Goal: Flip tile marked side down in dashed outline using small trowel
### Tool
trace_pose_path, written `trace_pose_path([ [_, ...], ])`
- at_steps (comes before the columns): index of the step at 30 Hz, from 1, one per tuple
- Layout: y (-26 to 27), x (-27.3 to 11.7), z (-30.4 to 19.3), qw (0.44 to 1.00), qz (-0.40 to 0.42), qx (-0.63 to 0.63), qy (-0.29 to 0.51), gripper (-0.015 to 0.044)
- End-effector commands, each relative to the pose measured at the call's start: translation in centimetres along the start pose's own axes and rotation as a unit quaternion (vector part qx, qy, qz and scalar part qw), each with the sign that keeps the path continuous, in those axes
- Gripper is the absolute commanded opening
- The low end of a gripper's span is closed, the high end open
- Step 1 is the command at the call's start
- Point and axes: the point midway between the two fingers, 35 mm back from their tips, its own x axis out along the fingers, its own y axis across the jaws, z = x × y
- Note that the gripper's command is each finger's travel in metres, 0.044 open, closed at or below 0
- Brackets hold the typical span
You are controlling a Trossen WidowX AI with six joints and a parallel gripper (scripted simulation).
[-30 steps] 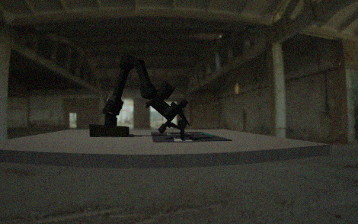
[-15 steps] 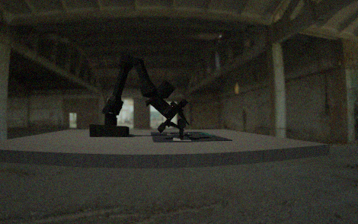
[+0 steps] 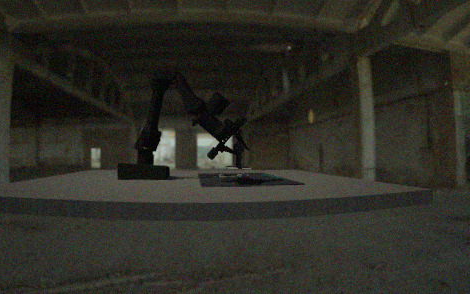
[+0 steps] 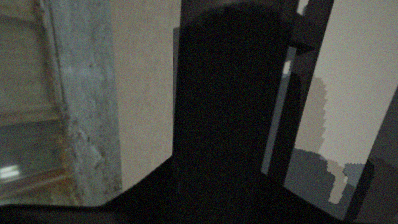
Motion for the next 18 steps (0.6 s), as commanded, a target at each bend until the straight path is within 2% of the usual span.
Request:
trace_pose_path([
  [1,0.5,0.0,-1.6,1.000,0.002,-0.008,-0.003,0.0000],
  [18,-0.8,-0.2,-10.4,0.999,-0.001,-0.025,-0.027,0.0000],
])
